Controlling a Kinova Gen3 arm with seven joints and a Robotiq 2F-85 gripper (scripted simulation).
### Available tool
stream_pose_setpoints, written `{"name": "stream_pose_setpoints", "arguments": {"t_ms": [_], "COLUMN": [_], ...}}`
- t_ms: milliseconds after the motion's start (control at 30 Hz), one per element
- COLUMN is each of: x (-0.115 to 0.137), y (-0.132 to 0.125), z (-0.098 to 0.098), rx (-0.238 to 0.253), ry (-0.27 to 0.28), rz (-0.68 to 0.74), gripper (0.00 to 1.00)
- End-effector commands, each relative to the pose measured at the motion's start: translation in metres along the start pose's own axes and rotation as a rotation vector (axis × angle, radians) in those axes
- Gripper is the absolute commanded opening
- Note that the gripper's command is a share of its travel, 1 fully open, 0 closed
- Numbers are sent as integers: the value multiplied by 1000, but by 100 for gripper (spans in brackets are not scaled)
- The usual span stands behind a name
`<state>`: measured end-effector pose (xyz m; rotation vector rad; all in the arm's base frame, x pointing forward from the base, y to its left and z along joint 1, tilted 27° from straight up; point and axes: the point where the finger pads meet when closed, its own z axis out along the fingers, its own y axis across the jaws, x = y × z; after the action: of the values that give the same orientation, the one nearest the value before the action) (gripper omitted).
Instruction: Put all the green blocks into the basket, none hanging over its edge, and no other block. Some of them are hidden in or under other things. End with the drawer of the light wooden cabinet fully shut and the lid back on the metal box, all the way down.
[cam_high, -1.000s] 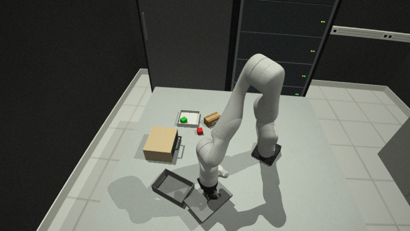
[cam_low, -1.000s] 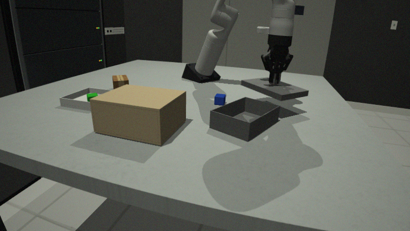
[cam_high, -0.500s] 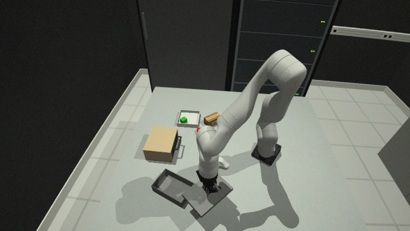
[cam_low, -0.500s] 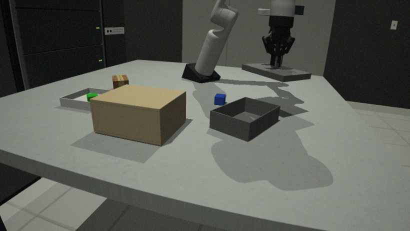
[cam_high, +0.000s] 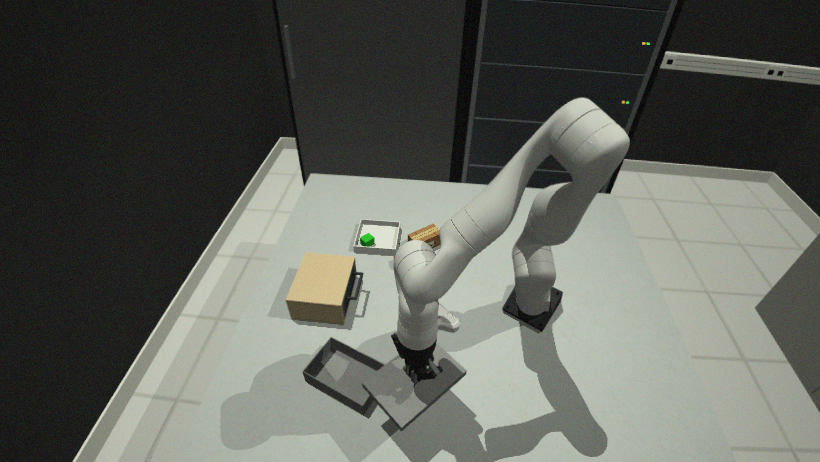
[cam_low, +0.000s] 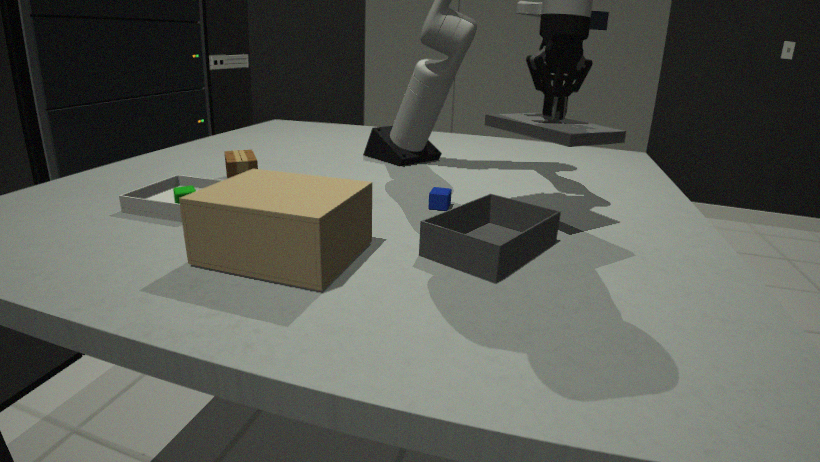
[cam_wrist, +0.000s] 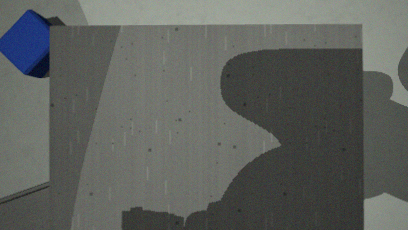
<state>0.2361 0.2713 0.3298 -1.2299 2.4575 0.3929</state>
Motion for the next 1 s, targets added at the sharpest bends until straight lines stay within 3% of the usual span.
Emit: {"name": "stream_pose_setpoints", "arguments": {"t_ms": [0, 500, 867, 967], "x": [-1, -5, -23, -32], "y": [4, -2, -34, -49], "z": [-3, -3, -4, -5], "rx": [-6, -8, -4, -6], "ry": [-4, -1, 1, 1], "rz": [-7, 52, 278, 398], "gripper": [10, 10, 10, 10]}}
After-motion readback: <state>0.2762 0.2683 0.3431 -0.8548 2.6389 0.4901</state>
